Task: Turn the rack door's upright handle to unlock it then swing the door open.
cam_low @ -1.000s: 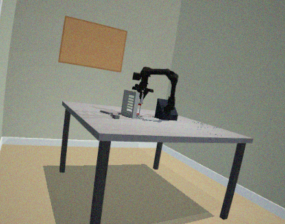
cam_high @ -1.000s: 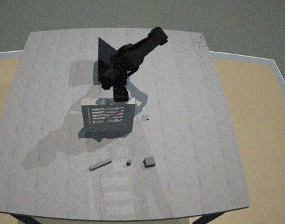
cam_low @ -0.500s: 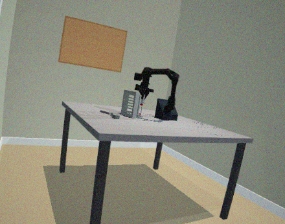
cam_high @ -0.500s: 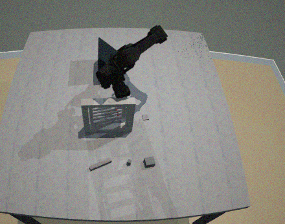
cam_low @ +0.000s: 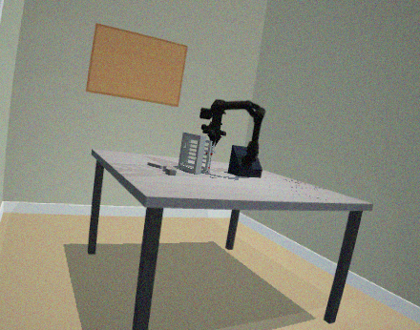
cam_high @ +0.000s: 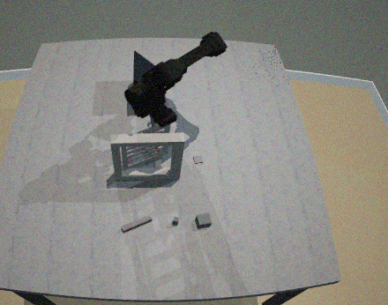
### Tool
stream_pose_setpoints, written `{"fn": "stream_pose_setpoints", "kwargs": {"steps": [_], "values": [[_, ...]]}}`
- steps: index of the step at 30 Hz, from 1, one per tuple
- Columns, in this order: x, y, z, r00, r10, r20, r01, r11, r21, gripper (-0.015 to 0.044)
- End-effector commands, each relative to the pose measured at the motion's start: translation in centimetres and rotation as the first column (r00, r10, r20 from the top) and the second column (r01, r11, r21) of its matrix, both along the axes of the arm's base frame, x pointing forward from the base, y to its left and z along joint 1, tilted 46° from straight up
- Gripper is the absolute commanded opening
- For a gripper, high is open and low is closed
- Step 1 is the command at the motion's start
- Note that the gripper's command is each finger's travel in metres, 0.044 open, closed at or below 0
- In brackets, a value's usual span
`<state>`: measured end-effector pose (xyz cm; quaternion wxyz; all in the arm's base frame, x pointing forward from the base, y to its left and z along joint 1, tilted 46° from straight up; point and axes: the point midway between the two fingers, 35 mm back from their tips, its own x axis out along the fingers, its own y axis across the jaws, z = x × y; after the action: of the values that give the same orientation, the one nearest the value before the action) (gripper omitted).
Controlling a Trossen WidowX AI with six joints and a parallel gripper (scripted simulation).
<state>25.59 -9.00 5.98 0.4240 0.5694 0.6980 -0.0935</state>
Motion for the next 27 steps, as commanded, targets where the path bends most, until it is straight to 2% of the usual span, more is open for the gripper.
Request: {"fn": "stream_pose_setpoints", "kwargs": {"steps": [1, 27], "values": [[-0.5, -0.4, -0.4, 0.995, 0.068, 0.078, -0.067, 0.998, -0.008, 0.0009], [-3.9, -3.7, -3.8, 0.882, 0.329, 0.338, -0.325, 0.943, -0.07, 0.0009]]}}
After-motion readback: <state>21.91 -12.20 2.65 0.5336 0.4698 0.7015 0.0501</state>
